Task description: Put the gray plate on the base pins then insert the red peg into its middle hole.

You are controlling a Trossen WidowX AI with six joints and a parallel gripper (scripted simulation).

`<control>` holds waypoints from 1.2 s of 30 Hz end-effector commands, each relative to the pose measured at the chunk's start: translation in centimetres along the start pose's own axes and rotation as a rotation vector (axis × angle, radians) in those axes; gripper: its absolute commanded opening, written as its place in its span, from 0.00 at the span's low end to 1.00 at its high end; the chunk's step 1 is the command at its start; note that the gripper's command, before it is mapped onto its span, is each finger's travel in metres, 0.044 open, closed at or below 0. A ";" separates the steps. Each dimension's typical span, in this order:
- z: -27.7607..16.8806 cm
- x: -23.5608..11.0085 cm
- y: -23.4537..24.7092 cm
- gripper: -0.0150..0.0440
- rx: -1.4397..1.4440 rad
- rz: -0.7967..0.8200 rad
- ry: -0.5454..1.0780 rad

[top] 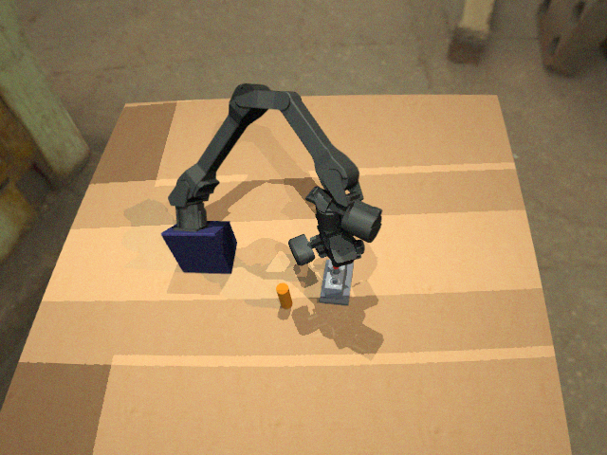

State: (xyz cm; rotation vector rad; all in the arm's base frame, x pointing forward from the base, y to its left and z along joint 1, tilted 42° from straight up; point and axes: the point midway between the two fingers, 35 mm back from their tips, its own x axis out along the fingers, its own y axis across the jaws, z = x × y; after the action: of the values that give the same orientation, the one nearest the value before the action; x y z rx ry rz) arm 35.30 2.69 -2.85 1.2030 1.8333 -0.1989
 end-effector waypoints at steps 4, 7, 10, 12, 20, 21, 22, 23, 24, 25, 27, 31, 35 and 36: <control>0.0 0.0 0.0 0.25 0.000 0.000 0.000; 0.0 0.0 0.0 0.25 0.000 0.000 0.000; 0.0 0.3 0.0 0.25 0.000 0.000 0.000; 0.0 0.5 0.0 0.25 0.000 -0.001 0.000; 0.2 1.7 -0.1 0.25 0.001 -0.003 0.000; 0.2 1.8 -0.1 0.25 0.001 -0.003 0.000; 0.2 1.8 -0.1 0.25 0.001 -0.003 0.000; 0.2 1.8 -0.1 0.25 0.001 -0.003 0.000; 0.2 1.7 0.0 0.25 -0.001 -0.003 -0.002; 0.2 1.6 0.0 0.25 -0.003 -0.004 -0.003; 0.2 1.5 0.1 0.25 -0.007 -0.005 -0.006; 0.2 1.5 0.1 0.25 -0.007 -0.005 -0.006; 0.2 1.6 0.1 0.25 -0.007 -0.005 -0.006; 0.2 1.6 0.1 0.25 -0.007 -0.005 -0.006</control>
State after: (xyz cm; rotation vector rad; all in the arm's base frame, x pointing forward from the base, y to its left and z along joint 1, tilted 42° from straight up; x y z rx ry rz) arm 35.24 3.65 -4.14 1.1918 1.8333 -0.1992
